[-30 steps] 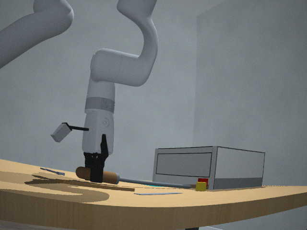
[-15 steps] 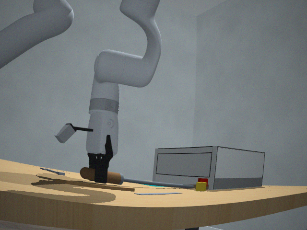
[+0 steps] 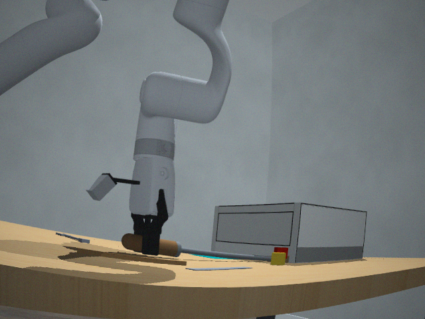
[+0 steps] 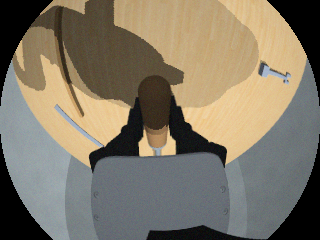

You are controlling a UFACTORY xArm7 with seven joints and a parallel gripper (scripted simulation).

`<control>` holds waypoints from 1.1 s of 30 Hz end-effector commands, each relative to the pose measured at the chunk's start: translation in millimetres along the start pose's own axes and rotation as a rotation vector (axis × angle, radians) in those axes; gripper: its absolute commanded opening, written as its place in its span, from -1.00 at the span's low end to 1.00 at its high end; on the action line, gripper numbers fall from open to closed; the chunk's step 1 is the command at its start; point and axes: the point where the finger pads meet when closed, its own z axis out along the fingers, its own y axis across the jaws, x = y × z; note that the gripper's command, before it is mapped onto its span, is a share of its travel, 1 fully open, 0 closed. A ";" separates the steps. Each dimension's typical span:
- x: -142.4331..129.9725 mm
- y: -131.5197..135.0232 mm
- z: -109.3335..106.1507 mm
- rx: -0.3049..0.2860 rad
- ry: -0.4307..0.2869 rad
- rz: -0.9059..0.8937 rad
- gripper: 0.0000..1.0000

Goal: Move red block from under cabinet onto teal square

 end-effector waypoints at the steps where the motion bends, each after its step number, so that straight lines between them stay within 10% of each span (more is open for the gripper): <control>1: -4.8 0.3 -0.2 -0.001 -0.001 0.000 -1.00; 33: -87.0 0.4 -0.2 -0.001 -0.001 0.000 -1.00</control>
